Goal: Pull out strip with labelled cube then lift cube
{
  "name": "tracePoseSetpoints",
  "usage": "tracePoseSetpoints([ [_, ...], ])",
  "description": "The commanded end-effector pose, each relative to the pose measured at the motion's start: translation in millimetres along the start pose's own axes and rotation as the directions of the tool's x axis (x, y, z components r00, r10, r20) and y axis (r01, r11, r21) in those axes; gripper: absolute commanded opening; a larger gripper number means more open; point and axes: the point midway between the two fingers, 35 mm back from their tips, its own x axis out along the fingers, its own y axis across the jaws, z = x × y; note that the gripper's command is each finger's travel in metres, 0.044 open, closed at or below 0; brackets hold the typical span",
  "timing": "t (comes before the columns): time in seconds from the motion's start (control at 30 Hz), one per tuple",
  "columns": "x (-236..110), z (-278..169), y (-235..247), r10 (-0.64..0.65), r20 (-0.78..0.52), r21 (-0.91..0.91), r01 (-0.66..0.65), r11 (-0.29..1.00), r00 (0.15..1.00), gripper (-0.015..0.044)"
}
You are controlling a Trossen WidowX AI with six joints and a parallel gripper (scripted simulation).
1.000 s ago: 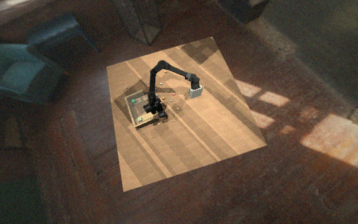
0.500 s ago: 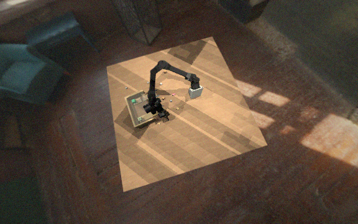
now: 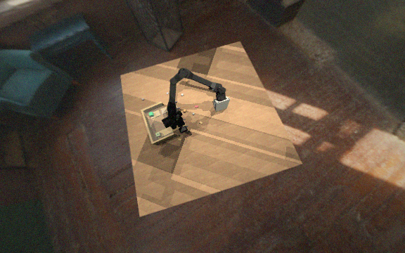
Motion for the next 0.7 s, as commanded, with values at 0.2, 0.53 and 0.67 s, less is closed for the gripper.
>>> tracePoseSetpoints([
  [0.2, 3.1, 1.0, -0.4, -0.005, 0.0, -0.002, 0.005, 1.0, 1.0, 0.0],
  [0.53, 4.1, 2.6, -0.3, -0.005, 0.0, -0.002, 0.005, 1.0, 1.0, 0.0],
  [0.67, 4.4, 3.1, -0.3, -0.005, 0.0, -0.002, 0.005, 1.0, 1.0, 0.0],
])
